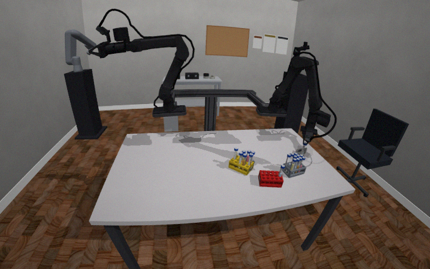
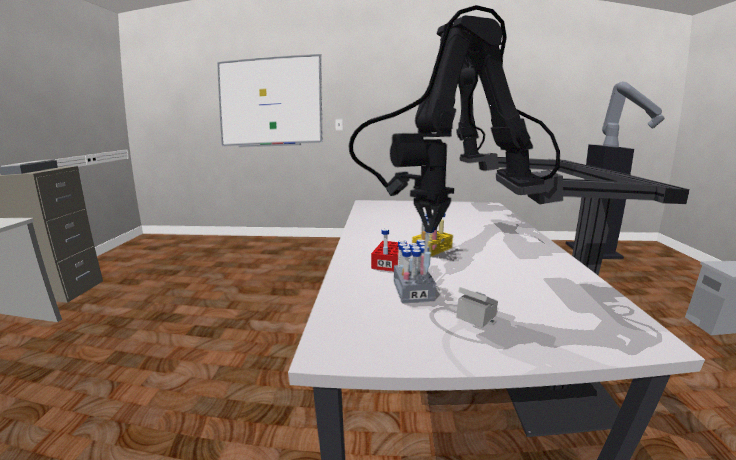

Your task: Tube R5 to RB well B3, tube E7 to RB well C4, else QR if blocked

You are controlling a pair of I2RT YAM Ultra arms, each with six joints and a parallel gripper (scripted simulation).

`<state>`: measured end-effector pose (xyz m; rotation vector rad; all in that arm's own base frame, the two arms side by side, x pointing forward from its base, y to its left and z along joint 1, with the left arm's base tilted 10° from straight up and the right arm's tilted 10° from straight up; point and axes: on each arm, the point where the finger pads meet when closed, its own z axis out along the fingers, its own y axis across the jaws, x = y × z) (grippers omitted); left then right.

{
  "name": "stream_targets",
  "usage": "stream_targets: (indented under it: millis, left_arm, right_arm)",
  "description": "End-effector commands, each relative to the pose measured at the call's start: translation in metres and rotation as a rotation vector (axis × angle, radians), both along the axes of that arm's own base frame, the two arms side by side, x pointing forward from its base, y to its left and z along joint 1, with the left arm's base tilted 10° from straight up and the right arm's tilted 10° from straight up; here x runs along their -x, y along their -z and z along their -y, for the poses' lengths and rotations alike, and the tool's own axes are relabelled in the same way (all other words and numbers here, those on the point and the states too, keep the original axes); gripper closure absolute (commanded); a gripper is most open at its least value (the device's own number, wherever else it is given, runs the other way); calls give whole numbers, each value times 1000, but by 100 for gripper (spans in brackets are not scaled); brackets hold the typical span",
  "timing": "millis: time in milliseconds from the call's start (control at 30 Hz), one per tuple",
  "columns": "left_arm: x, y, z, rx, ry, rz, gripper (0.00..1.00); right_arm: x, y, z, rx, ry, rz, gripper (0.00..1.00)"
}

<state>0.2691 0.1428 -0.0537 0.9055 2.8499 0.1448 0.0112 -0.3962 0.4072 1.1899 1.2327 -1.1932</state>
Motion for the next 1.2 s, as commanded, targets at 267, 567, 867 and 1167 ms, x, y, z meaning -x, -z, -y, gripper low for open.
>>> stream_targets:
  millis: [267,567,867,1167]
  left_arm:
    - [16,0,2,2,2,25,100]
    - [29,2,4,2,2,25,100]
    - [40,4,6,1,2,24,100]
    - [44,6,24,-4,6,17,100]
  right_arm:
    - [8,-25,-12,50,22,10,100]
    - [8,-25,-12,50,22,10,100]
    - [8,-25,-12,50,22,10,100]
    - [8,-25,-12,50,22,10,100]
